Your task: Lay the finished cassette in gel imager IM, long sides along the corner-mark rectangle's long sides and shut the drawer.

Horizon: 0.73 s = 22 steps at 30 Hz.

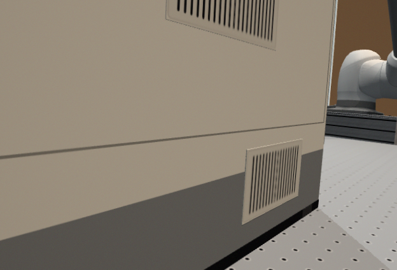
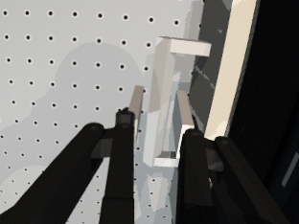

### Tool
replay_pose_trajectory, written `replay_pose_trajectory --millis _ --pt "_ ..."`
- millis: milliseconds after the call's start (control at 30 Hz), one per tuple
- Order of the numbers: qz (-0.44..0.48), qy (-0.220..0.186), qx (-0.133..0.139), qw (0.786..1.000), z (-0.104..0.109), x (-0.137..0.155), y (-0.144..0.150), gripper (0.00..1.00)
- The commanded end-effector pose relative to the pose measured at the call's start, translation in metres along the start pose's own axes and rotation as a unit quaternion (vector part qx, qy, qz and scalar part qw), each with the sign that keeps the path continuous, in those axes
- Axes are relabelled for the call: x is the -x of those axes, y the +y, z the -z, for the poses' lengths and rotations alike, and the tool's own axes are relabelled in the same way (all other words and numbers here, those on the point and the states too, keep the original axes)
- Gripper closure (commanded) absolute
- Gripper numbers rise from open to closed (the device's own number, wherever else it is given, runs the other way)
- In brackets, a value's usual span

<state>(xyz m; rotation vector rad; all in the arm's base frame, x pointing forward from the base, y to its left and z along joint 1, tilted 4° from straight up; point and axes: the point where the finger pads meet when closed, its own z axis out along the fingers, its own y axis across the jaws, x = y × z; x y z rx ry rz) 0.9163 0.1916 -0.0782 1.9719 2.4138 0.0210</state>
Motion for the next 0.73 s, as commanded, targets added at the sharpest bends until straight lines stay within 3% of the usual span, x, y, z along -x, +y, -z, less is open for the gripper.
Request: replay_pose_trajectory --millis 0,700 --pt "0.000 0.000 0.000 1.000 0.000 0.000 0.000 0.73" --pt "0.000 0.000 0.000 1.000 0.015 0.000 0.000 0.73"
